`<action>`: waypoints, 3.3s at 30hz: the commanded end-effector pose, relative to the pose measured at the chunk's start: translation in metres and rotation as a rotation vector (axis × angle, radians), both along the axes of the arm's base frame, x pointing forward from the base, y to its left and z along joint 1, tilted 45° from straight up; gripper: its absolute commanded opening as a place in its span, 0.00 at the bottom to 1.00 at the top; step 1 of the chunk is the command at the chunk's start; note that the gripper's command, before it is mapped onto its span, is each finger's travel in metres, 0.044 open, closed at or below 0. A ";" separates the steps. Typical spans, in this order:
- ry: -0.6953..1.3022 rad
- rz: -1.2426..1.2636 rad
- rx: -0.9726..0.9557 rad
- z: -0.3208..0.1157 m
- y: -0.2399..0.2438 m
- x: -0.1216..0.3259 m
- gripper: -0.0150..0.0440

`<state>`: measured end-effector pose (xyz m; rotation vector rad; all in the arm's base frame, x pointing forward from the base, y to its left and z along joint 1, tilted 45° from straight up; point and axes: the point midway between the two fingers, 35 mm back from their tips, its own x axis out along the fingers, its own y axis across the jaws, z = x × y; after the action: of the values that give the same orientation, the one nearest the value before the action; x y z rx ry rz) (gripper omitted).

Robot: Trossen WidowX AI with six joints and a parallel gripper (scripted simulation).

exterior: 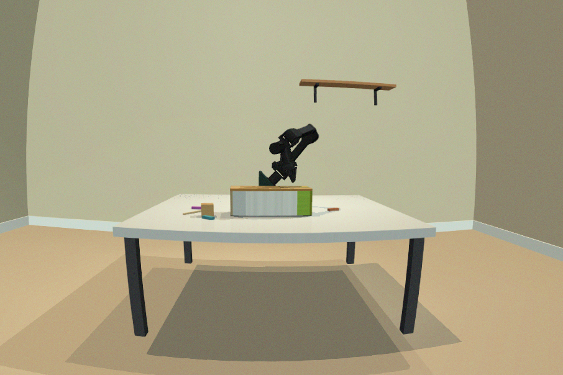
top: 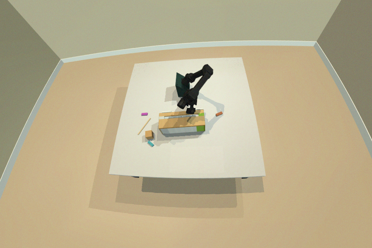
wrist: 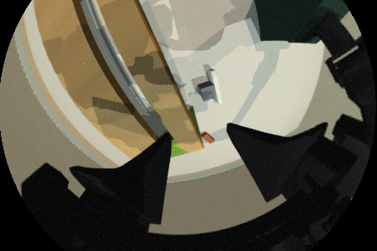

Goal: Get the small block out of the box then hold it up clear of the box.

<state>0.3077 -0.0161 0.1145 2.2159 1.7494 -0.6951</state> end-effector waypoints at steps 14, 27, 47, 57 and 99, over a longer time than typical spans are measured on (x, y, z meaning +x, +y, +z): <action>0.646 -0.818 0.103 0.024 0.017 -0.037 0.74; 0.820 -1.040 0.241 0.028 0.019 -0.043 0.74; 0.377 -0.730 -0.001 0.020 0.026 -0.041 0.74; -0.412 -0.105 -0.383 0.006 0.038 -0.037 0.74; -2.045 1.574 -1.016 -0.025 0.066 -0.034 0.74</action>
<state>0.2808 0.0423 0.1129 0.6341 0.9818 0.4138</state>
